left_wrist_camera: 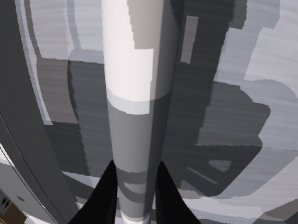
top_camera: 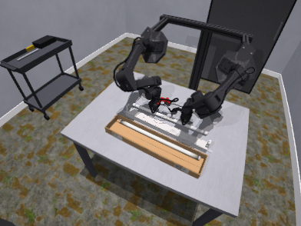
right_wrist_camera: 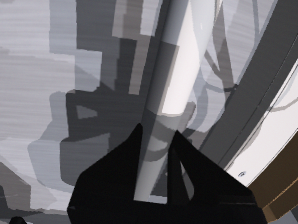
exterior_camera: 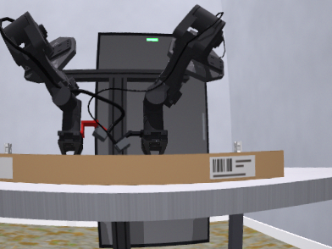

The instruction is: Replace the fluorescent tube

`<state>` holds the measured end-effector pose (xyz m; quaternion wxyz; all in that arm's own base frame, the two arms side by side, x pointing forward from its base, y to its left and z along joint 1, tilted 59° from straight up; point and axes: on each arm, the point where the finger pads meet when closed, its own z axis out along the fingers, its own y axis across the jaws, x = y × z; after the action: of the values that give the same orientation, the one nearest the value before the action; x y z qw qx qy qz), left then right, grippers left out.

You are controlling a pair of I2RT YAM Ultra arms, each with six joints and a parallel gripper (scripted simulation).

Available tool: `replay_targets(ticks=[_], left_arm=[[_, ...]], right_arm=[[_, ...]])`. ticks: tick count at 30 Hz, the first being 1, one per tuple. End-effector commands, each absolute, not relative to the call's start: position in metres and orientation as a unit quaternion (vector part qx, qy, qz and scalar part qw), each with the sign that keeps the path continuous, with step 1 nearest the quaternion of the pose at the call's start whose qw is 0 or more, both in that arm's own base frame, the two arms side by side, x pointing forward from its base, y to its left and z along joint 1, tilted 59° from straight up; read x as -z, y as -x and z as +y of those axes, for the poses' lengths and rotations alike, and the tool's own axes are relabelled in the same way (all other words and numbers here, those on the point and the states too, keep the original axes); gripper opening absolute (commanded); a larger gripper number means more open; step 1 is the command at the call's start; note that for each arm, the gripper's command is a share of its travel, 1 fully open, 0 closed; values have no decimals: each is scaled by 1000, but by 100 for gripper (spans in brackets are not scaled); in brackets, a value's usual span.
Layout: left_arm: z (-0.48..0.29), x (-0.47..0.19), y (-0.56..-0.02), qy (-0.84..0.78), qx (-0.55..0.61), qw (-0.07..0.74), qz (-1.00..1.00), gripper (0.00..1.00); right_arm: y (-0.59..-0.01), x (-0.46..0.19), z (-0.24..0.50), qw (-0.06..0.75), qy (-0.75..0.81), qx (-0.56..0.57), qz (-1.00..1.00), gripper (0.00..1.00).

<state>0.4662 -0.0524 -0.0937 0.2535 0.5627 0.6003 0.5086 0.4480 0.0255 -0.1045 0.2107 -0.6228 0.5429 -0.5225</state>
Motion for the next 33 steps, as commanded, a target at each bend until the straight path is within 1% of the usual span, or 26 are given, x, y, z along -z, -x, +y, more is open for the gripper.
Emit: replay_targets(ticks=[1, 5, 7, 8, 25, 26, 30, 33], left_arm=[[-58, 103, -472, -575, -502, 255, 594, 11], [-64, 102, -472, -574, -503, 262, 590, 11], [-61, 97, -463, -578, -501, 257, 590, 11], [-61, 97, -462, -579, -500, 256, 590, 49], [-61, 97, -462, -578, -500, 257, 591, 49], [-58, 81, -457, -554, -512, 265, 601, 49], [-63, 79, -445, -552, -512, 263, 603, 49], [-67, 82, -446, -565, -505, 263, 597, 49]], right_arm=[[-448, 123, 23, 197, 638, 511, 541, 11], [-449, 123, 26, 199, 641, 510, 538, 11], [-440, 128, 31, 195, 651, 503, 534, 11], [-439, 129, 31, 194, 651, 503, 534, 11], [-439, 129, 31, 194, 651, 503, 534, 11], [-439, 129, 31, 194, 651, 503, 534, 11], [-439, 129, 31, 194, 651, 503, 534, 11], [-439, 129, 31, 194, 651, 503, 534, 11]])
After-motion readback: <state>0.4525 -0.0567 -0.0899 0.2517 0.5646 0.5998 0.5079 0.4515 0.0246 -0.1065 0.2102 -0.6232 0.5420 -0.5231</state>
